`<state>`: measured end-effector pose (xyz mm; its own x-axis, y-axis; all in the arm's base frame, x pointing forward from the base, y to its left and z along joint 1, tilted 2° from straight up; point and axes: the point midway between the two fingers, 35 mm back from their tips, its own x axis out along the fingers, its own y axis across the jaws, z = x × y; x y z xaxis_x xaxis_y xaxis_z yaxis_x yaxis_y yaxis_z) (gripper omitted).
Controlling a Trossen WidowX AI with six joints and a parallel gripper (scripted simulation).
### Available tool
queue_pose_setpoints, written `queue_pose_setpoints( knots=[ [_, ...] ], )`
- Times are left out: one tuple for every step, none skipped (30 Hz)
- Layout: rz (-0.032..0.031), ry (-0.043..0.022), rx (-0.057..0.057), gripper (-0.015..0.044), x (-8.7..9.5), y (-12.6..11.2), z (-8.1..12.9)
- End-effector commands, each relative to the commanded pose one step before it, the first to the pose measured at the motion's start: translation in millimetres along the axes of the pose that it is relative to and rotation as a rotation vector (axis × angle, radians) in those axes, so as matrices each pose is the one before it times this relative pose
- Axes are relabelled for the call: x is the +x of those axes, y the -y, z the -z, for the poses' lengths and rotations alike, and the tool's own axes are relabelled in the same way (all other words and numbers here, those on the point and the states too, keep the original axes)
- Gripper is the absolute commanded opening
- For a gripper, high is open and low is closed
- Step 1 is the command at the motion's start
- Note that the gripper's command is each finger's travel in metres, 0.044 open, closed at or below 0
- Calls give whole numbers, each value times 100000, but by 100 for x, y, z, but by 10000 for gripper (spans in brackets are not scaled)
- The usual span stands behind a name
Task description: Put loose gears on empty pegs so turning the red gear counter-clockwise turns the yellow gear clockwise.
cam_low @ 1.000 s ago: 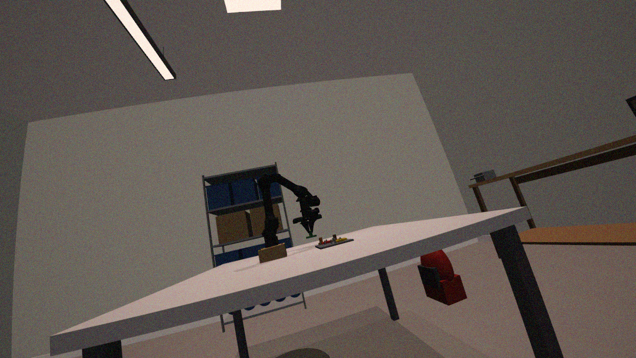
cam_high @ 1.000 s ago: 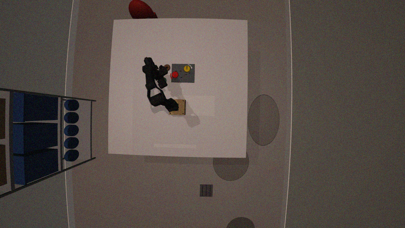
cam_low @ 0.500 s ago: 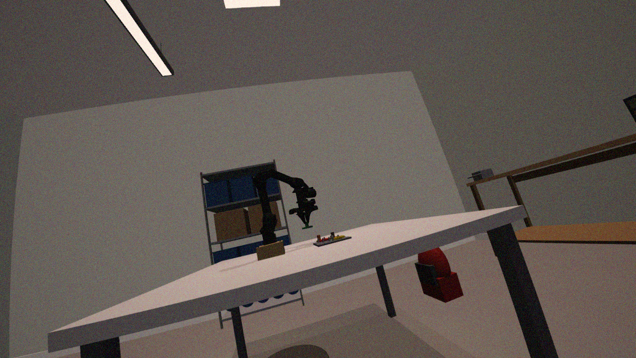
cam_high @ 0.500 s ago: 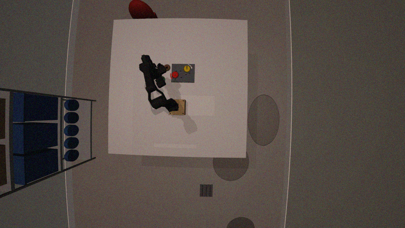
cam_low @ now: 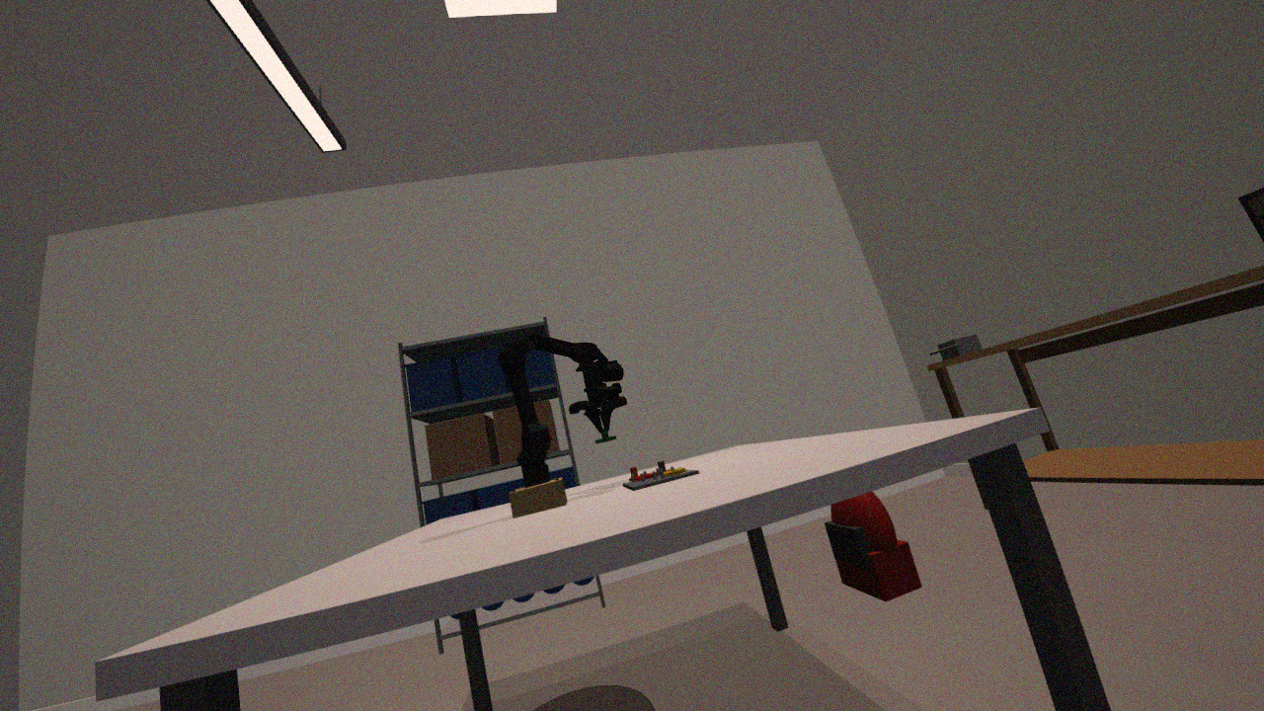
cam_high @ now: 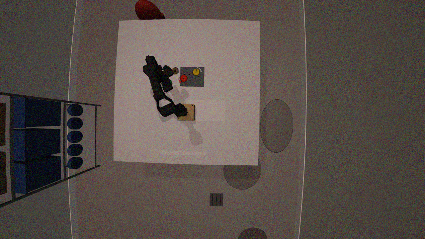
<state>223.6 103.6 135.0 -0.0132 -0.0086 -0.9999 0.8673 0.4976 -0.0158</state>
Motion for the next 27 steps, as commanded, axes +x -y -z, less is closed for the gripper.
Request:
queue_pose_setpoints(
  knots=[
    [-1084,-199,283,0,-543,1,-67],
    [-8,14,0,0,85,-42,-161],
    [-10,17,0,0,103,-48,-194],
    [-9,17,0,0,103,-46,-195],
    [-9,17,0,0,103,-44,-195],
    [-9,18,0,0,103,-42,-196],
    [-8,18,0,0,103,-40,-197],
    [-8,18,0,0,104,-38,-198],
    [-8,18,0,0,104,-36,-198],
    [-7,18,0,0,104,-34,-199],
    [-7,18,0,0,104,-32,-200],
    [-7,18,0,0,104,-30,-200],
    [-6,18,0,0,105,-28,-201],
    [-6,18,0,0,105,-26,-201],
    [-6,18,0,0,105,-24,-202],
    [-5,19,0,0,105,-22,-202],
    [-5,19,0,0,105,-19,-203],
    [-5,19,0,0,105,-17,-203],
    [-4,19,0,0,106,-15,-204],
    [-4,19,0,0,106,-13,-204],
    [-4,19,0,0,106,-11,-204],
    [-3,19,0,0,106,-9,-205],
    [-3,19,0,0,106,-7,-205],
    [-38,-43,-59,0,90,12,-187],
    [-39,-43,-59,0,90,14,-188],
    [-40,-42,-59,0,90,16,-188],
    [-40,-41,-59,0,90,17,-188]
  ],
)
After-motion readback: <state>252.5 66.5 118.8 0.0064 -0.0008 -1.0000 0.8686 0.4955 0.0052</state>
